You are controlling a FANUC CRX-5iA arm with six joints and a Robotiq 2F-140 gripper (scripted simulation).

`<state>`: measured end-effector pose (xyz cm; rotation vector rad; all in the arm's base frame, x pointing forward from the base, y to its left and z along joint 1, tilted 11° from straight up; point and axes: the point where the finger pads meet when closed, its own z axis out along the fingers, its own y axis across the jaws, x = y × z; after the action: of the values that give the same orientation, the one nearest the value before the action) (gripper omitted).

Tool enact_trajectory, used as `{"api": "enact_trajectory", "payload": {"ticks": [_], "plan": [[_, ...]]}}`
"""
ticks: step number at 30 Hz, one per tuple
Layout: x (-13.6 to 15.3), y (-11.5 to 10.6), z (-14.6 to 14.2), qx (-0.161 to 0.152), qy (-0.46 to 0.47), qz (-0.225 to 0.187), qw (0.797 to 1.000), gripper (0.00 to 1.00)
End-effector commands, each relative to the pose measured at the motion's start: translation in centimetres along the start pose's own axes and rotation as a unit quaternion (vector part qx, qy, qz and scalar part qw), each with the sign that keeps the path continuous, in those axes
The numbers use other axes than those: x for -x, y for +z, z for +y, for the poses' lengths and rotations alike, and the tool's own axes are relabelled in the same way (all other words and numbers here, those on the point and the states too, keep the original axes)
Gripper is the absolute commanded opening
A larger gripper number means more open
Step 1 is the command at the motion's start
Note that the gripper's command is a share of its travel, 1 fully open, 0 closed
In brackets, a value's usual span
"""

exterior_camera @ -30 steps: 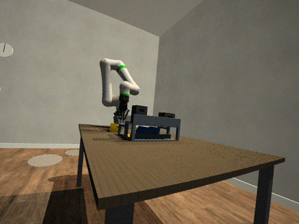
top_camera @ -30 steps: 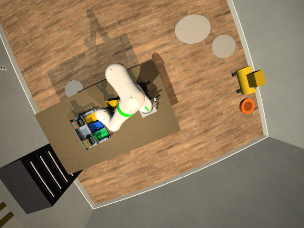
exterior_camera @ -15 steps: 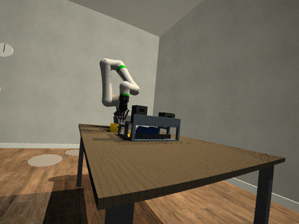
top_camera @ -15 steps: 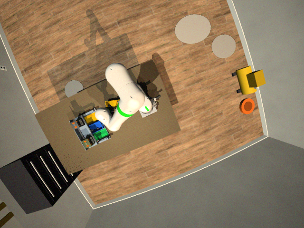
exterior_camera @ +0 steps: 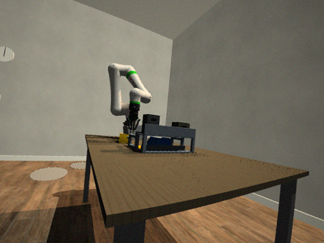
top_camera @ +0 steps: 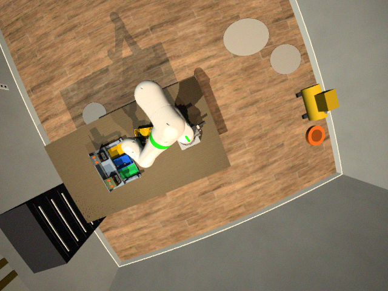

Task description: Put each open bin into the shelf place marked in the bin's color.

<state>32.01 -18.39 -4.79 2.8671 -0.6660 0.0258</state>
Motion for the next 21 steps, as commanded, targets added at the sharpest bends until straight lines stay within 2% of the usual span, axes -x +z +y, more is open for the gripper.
{"api": "enact_trajectory", "payload": {"ticks": [1, 21], "plan": [[0.0, -0.1, 0.0, 0.0, 0.0, 0.0, 1.0, 0.0], [0.0, -1.6, 0.0, 0.0, 0.0, 0.0, 1.0, 0.0]]}}
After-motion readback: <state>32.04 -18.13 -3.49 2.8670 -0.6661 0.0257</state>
